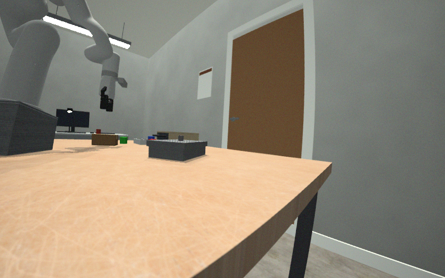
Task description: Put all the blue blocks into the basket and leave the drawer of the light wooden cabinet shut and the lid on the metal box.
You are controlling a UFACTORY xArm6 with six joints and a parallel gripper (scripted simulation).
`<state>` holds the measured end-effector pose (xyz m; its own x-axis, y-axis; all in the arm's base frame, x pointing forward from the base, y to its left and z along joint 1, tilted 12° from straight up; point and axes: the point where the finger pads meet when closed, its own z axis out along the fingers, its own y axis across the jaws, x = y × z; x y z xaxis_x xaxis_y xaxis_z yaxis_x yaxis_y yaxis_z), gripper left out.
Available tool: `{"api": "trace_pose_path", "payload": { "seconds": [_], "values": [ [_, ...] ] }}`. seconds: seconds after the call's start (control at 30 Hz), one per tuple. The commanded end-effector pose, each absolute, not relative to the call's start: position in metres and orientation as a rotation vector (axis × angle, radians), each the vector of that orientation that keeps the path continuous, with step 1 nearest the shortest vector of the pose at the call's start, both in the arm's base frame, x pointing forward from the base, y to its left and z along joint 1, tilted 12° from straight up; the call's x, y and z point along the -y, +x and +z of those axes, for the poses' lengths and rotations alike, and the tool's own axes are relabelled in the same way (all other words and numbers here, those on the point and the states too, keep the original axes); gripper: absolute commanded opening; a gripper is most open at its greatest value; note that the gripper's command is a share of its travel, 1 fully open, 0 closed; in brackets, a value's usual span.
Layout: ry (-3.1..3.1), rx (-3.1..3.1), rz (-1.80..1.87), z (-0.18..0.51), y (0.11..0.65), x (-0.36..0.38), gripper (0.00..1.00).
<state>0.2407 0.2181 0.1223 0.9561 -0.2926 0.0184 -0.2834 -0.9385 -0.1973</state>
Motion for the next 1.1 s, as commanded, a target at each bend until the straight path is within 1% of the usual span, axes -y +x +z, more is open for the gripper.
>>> {"api": "trace_pose_path", "payload": {
  "seconds": [0.0,0.5,1.07],
  "values": [
    [-2.912,-0.433,-0.074,0.123,0.242,-0.219,0.90],
    [-2.913,-0.433,-0.074,0.117,0.242,-0.220,0.90],
    [-2.913,-0.433,-0.074,0.079,0.245,-0.228,0.90]
  ]
}}
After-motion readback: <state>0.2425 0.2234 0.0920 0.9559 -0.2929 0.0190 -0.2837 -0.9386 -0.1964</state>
